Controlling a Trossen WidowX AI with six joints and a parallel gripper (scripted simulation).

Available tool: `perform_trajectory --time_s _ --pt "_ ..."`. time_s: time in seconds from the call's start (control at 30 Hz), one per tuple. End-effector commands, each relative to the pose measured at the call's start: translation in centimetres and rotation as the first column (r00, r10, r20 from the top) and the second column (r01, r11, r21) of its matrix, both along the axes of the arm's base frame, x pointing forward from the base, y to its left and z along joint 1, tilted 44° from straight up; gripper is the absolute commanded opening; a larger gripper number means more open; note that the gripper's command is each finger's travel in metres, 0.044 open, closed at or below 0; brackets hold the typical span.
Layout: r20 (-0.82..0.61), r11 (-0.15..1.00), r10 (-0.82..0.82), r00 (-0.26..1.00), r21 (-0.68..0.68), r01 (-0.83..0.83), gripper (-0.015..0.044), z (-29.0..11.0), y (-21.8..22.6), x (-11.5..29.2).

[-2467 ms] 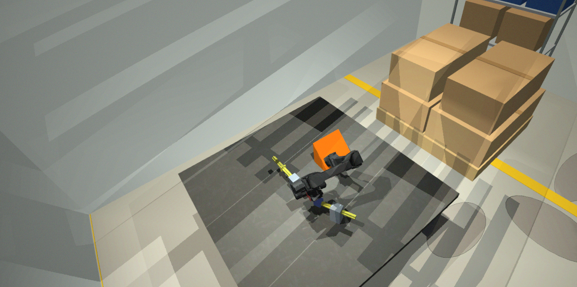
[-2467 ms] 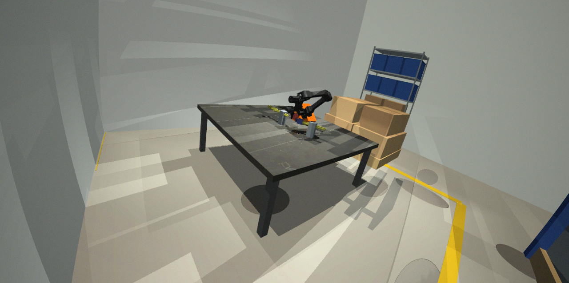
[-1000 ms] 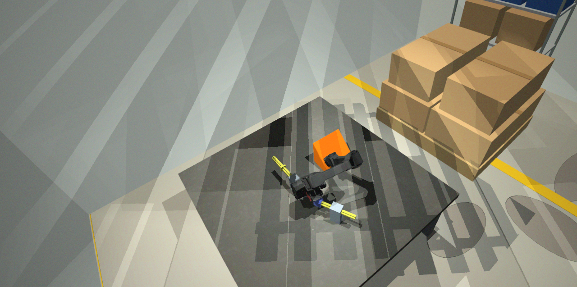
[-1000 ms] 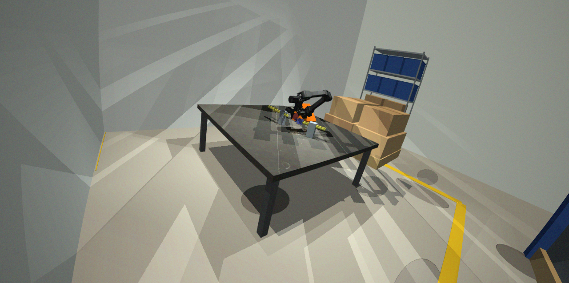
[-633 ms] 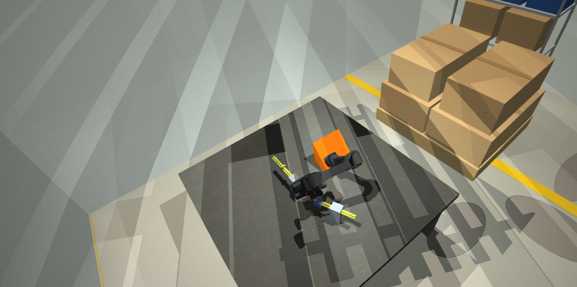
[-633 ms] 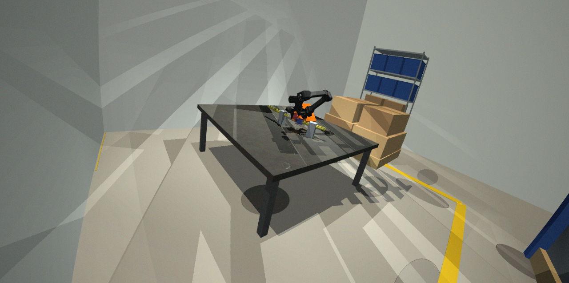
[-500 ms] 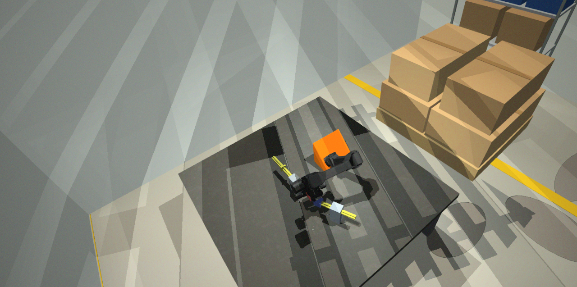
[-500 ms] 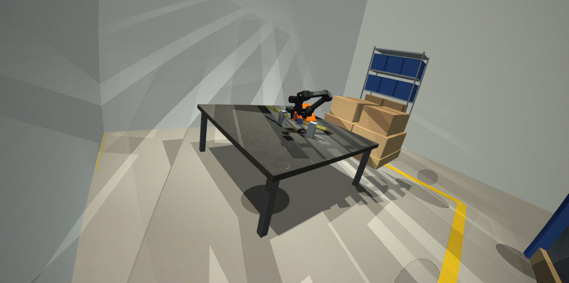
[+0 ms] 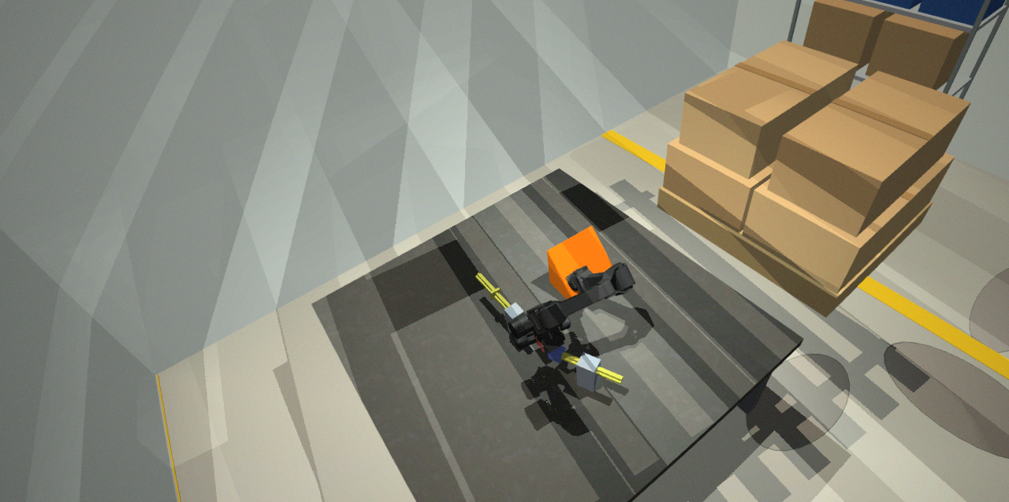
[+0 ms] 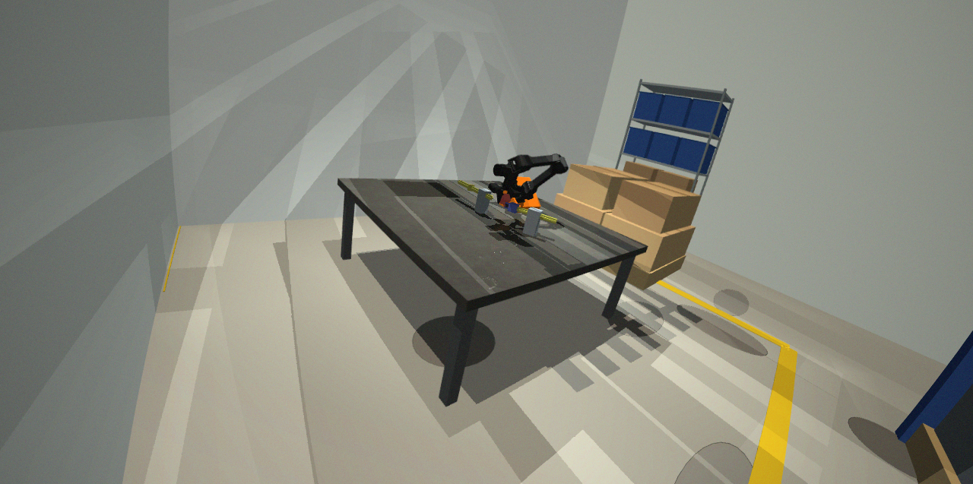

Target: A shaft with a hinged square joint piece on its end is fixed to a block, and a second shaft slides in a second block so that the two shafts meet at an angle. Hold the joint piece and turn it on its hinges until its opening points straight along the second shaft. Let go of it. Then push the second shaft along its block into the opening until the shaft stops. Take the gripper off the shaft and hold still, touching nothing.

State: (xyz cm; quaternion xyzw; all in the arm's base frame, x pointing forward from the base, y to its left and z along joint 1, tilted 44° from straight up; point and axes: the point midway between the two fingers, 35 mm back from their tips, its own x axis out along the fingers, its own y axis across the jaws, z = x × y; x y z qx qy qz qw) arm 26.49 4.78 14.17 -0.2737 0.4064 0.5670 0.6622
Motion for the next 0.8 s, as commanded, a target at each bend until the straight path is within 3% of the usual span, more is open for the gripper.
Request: perform_trajectory --time_s 0.0,0.3,0.37,0.53,0.7,0.77 --pt "0.000 1.000 -0.004 1.000 0.003 0.004 0.0182 -0.02 0.05 0.01" --pt "0.000 1.000 -0.004 1.000 0.003 0.004 0.0182 -0.02 0.05 0.01" --pt "0.000 1.000 0.000 1.000 0.000 0.000 0.0147 0.00 0.00 0.00" --pt "0.000 1.000 0.000 1.000 0.000 0.000 0.0147 0.00 0.00 0.00" --pt "0.000 1.000 0.000 1.000 0.000 0.000 0.0016 0.00 0.00 0.00" --pt "0.000 1.000 0.000 1.000 0.000 0.000 0.0000 0.00 0.00 0.00"
